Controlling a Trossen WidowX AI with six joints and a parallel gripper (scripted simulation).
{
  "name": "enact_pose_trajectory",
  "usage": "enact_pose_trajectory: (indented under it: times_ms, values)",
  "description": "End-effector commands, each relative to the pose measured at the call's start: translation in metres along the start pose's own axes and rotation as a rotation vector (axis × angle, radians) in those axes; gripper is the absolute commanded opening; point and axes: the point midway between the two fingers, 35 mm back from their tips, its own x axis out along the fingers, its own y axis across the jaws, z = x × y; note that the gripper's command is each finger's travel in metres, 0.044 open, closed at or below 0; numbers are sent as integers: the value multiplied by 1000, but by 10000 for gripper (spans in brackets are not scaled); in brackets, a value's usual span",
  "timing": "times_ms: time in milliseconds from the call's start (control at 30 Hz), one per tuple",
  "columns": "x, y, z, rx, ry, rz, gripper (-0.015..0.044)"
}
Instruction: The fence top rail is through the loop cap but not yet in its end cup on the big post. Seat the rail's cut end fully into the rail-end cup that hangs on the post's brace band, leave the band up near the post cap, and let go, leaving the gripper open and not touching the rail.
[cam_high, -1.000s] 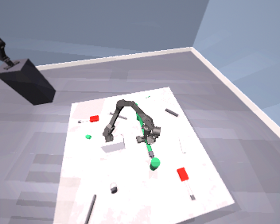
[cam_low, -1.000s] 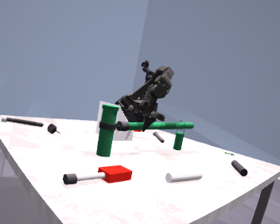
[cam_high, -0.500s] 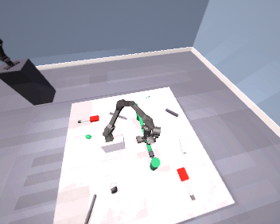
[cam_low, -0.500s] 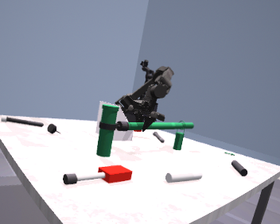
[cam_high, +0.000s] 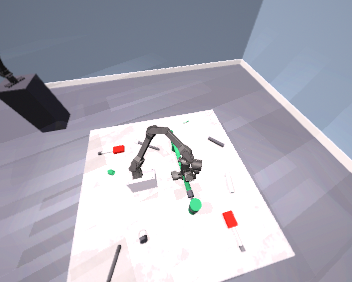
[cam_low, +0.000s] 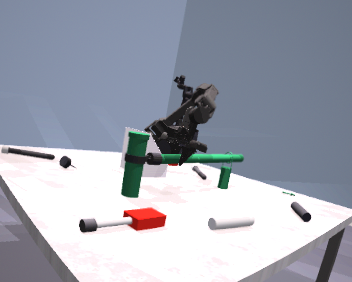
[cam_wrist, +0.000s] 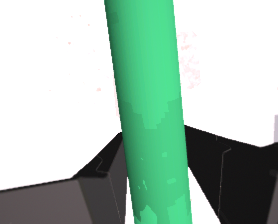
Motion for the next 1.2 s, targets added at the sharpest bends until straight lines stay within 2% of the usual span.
enact_pose_trajectory:
  times_ms: [0, 300, 500, 633, 800, 1000, 1167]
  values:
    - [0, 0, 0, 0, 0, -1, 53]
    - [-3, 0, -1, 0, 0, -1, 289]
    - [-28, 1, -17, 1, 0, -1, 440]
    - [-47, 0, -29, 1, 1, -1, 440]
    - [-47, 1, -27, 1, -1, 4, 440]
    - [-91, -3, -28, 2, -1, 3, 440]
    - [-93, -3, -29, 2, -1, 3, 440]
